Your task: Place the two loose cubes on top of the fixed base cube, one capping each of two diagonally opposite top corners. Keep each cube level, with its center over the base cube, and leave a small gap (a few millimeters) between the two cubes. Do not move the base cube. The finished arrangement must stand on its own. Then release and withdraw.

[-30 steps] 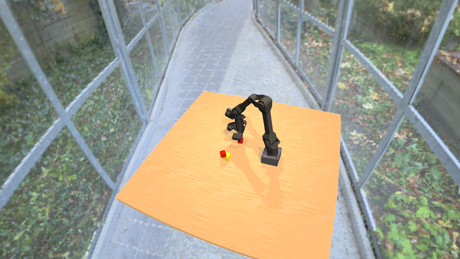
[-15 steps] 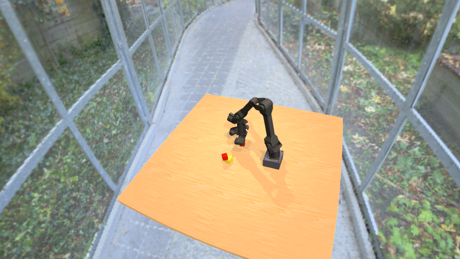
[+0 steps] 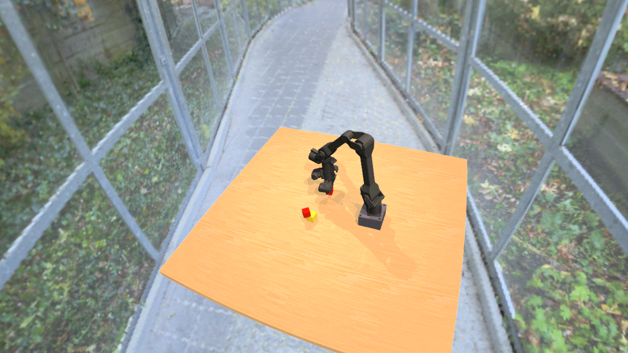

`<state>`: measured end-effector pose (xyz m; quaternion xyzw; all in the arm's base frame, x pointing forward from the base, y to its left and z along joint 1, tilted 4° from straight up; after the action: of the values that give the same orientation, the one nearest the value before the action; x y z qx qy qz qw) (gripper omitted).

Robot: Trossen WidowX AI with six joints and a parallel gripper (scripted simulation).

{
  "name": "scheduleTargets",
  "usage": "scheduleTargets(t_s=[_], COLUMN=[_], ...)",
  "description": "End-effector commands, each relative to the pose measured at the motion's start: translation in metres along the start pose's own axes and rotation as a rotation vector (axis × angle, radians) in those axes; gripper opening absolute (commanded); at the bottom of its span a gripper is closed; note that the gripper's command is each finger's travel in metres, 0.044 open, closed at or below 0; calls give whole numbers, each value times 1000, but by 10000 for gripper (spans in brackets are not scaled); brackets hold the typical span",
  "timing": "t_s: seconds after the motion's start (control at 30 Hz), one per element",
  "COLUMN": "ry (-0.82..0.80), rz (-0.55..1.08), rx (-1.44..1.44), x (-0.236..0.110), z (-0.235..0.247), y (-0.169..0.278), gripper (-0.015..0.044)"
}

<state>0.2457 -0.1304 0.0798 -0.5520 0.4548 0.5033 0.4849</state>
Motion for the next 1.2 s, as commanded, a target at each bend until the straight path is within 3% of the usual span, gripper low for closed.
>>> scheduleTargets(t_s=[0.0, 0.73, 1.17], ry=[0, 0, 12], rz=[-2, -2, -4], rx=[-1, -1, -101], x=[-15, -83, -85], z=[-1, 2, 23], y=[-1, 3, -11], gripper=[105, 105, 105])
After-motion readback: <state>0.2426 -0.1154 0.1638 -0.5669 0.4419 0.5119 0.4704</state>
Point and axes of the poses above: the point midway between the two fingers, 35 mm back from their tips, its own x axis out along the fingers, its own z axis across the jaws, y = z × x, the point moved 5 cm from there along -x, back along the fingers, and after that the axes turned 7 degrees about -x, right-handed, at the moved point
